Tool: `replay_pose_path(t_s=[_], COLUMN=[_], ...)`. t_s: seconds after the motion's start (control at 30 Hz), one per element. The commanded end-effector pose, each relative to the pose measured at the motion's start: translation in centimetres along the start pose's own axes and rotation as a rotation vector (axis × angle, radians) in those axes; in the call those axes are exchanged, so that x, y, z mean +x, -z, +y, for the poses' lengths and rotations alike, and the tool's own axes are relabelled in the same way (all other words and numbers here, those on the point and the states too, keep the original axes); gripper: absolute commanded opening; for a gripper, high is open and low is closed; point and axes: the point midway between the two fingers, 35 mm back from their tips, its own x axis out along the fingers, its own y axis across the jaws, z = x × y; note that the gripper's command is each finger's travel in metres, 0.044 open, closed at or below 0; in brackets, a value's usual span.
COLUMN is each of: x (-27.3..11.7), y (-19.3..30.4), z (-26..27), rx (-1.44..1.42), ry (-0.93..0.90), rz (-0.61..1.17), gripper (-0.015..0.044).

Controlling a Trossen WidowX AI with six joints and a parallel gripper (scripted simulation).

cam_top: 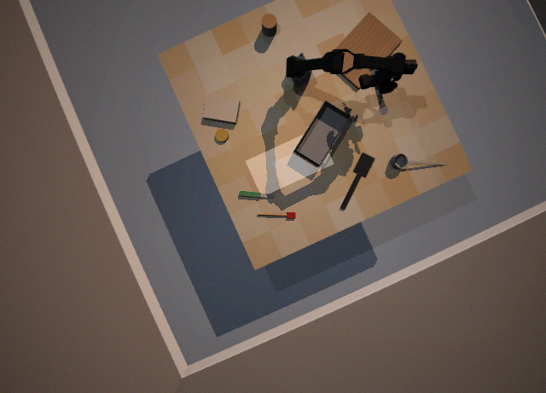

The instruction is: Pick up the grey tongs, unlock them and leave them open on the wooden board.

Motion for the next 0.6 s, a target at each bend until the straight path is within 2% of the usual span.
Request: replay_pose_path(t_s=[0.0,0.57], x=[-0.6,-0.8], y=[2.6,15.2], z=[1.9,6.2], rx=[0.054,0.249], ry=[-0.029,-0.068], rz=[0.002,0.03], gripper=[-0.015,-0.015])
